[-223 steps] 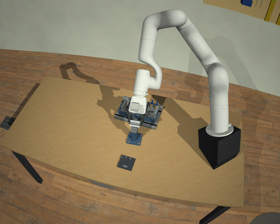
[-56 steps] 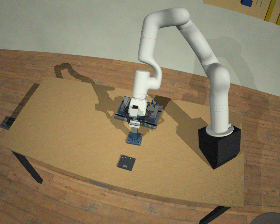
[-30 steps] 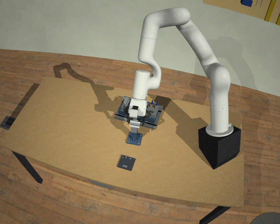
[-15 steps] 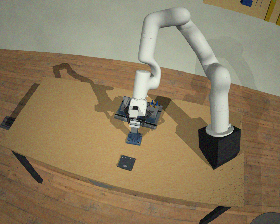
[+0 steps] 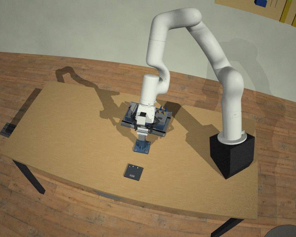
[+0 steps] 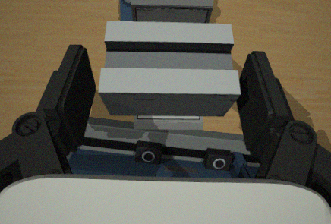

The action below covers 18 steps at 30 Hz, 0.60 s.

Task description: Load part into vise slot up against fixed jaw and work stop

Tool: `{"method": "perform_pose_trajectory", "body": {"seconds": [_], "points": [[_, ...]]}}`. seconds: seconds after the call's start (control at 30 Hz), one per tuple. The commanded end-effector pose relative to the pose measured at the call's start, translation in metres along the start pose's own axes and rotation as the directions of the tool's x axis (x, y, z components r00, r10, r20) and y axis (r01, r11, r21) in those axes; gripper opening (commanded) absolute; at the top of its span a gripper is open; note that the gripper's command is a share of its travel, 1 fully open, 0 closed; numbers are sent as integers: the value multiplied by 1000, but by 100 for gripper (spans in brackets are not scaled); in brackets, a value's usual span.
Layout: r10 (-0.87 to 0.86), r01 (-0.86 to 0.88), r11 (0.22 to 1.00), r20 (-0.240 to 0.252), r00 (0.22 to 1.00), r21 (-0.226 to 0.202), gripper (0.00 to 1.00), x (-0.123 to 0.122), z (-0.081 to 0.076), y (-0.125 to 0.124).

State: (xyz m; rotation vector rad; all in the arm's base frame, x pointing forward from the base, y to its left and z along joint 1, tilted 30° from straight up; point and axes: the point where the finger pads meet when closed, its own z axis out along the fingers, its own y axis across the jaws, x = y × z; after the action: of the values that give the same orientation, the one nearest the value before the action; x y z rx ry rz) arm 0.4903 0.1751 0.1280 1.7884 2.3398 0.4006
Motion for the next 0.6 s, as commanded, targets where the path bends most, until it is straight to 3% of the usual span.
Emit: {"method": "perform_pose_trajectory", "body": {"seconds": [0.0, 0.57], "points": [[-1, 0, 999, 33, 999, 32, 89, 1, -1, 0], [-2, 0, 1000, 80, 997, 29, 89, 1, -1, 1]]}}
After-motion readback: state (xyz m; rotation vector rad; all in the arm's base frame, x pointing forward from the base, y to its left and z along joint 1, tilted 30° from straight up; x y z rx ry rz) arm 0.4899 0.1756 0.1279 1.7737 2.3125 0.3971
